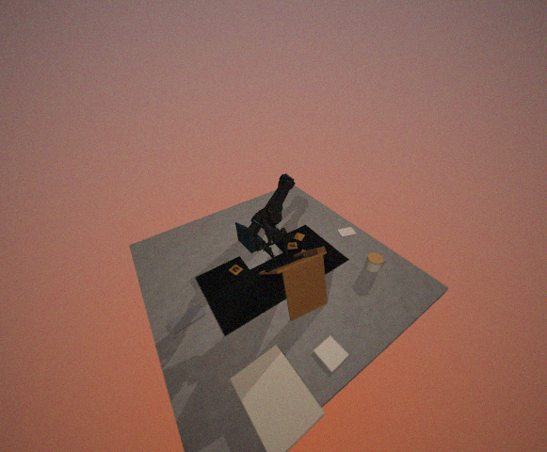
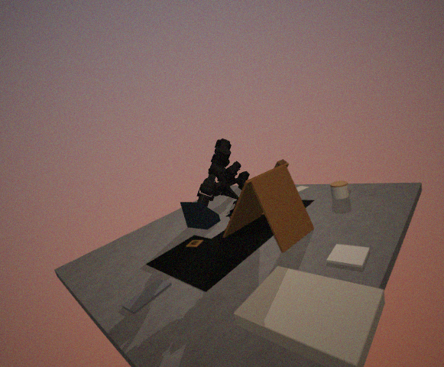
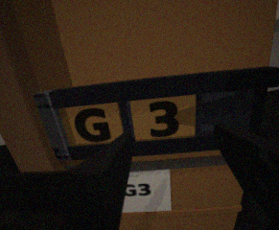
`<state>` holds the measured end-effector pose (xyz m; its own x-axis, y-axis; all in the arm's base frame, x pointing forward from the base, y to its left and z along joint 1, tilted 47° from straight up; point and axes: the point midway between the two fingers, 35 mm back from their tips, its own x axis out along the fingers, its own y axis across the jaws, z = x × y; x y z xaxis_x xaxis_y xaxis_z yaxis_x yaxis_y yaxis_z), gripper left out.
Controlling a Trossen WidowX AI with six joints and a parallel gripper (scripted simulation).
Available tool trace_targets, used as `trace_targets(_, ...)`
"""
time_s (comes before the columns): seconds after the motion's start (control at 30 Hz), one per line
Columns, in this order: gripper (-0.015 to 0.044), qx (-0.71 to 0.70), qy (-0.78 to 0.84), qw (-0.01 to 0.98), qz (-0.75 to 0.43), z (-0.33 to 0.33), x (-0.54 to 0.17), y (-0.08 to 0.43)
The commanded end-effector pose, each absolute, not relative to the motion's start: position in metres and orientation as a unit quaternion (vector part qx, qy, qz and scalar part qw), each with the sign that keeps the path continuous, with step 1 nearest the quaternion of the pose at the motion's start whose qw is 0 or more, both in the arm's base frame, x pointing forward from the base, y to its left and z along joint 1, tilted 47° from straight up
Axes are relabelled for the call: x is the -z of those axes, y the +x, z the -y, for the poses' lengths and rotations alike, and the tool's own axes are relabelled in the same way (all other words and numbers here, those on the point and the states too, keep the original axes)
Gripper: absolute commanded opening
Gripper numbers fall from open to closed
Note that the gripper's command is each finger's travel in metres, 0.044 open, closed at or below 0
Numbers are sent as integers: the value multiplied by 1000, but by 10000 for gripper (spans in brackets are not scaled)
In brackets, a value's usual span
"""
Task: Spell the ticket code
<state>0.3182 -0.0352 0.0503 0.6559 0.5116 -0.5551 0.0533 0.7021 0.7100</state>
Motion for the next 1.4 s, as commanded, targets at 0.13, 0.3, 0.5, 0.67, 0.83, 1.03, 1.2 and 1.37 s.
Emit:
trace_targets(0.13, 295, -140, 360, 836, -390, 38, -54, 315)
trace_targets(0.3, 295, -140, 360, 836, -390, 39, -55, 313)
trace_targets(0.5, 295, -140, 360, 836, -390, 40, -56, 311)
trace_targets(0.67, 295, -140, 360, 836, -390, 41, -58, 310)
trace_targets(0.83, 295, -140, 360, 836, -390, 42, -60, 309)
trace_targets(1.03, 295, -140, 360, 836, -390, 43, -62, 308)
trace_targets(1.2, 242, -136, 361, 835, -392, 43, -60, 308)
trace_targets(1.37, 111, -136, 361, 835, -392, 43, -60, 308)
